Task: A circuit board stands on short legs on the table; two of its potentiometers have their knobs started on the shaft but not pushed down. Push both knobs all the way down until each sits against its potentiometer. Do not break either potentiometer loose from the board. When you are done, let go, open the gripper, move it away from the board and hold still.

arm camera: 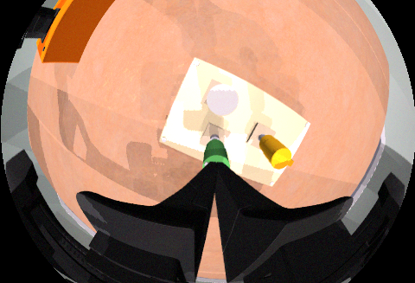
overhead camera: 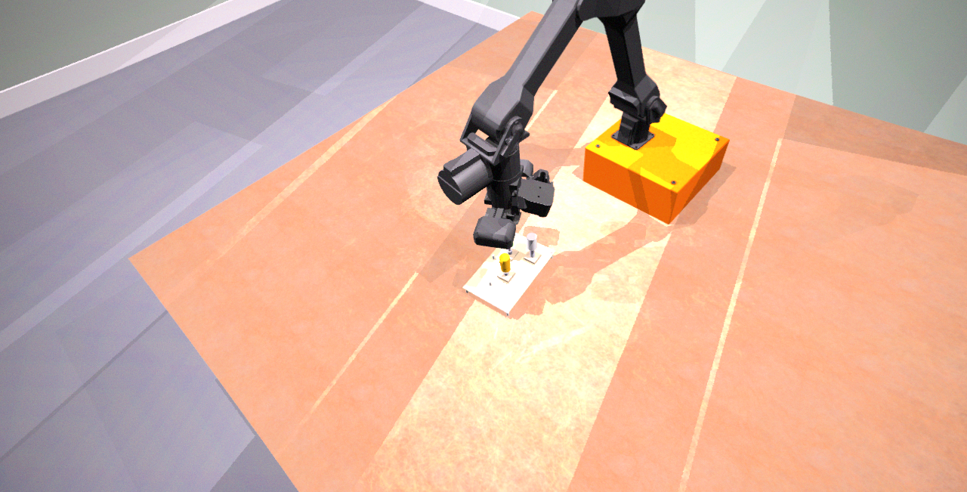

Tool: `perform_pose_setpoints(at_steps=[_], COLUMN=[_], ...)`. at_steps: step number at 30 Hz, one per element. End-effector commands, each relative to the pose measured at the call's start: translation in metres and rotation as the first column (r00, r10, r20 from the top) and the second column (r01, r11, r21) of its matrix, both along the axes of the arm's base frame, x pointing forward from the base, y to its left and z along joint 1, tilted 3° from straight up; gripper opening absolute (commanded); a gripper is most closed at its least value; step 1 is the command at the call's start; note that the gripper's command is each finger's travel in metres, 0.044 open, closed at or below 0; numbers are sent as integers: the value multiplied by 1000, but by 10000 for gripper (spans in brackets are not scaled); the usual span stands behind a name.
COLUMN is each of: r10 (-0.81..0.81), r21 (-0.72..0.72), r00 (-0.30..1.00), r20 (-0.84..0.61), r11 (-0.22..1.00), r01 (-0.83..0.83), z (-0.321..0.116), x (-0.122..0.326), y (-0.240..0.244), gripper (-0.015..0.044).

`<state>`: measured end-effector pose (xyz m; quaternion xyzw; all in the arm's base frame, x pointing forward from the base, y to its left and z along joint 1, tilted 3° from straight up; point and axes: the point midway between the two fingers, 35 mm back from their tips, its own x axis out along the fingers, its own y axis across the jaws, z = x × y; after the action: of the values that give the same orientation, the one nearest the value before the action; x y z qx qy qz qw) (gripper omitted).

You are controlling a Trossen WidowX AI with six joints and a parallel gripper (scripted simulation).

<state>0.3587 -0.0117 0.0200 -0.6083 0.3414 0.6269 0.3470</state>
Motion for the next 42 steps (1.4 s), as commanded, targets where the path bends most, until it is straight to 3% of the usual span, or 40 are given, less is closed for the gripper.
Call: perform_pose_setpoints(at_steps=[1,42], r10=[4,4], r21=[3,3], r00=[1000,1000], r20=[1,1], r11=[1000,1000], r01=[-4,-4], z=[-1,-17], x=[0,0], y=[0,1], gripper=[0,0])
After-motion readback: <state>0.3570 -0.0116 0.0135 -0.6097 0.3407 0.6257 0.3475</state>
